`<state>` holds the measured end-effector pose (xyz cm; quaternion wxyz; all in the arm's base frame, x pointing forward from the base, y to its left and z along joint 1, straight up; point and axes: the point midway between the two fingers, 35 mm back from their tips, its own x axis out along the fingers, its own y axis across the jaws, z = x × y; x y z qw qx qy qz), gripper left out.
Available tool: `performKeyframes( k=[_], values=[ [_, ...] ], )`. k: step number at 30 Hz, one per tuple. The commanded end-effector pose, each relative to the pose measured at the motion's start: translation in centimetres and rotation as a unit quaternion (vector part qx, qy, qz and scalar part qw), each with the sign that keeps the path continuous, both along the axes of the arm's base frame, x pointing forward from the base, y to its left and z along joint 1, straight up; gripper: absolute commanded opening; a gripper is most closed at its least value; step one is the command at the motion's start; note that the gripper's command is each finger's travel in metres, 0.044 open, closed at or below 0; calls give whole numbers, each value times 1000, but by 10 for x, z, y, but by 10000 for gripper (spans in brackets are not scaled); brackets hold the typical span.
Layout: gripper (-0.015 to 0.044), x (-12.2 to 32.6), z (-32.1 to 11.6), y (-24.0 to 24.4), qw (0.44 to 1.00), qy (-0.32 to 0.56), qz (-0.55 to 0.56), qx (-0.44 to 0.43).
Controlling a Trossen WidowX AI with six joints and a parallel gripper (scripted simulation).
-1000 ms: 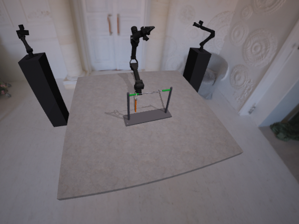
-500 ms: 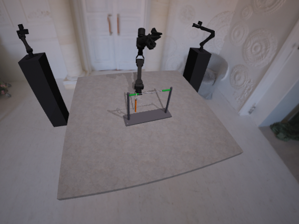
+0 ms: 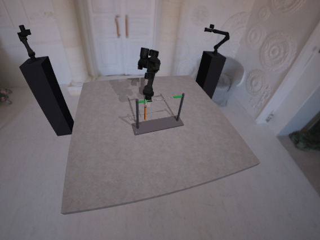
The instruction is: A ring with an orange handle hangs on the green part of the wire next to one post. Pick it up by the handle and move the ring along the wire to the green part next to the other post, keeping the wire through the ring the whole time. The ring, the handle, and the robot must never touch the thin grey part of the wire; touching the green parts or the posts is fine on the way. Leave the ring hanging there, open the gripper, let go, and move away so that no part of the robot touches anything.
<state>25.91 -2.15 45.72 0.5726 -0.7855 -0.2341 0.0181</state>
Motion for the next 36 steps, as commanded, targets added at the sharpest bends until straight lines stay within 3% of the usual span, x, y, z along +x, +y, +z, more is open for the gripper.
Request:
performKeyframes(
  k=[1, 12, 24, 30, 36],
  values=[
    [160, 24, -53, -41, 993, 71, -18, 92],
    [160, 33, -194, -115, 910, 211, -56, 352],
    [160, -11, -335, -117, 700, 304, -68, 643],
    [160, -41, -383, -94, 559, 317, -68, 763],
    [160, -43, -387, -90, 542, 320, -68, 774]
  ],
)
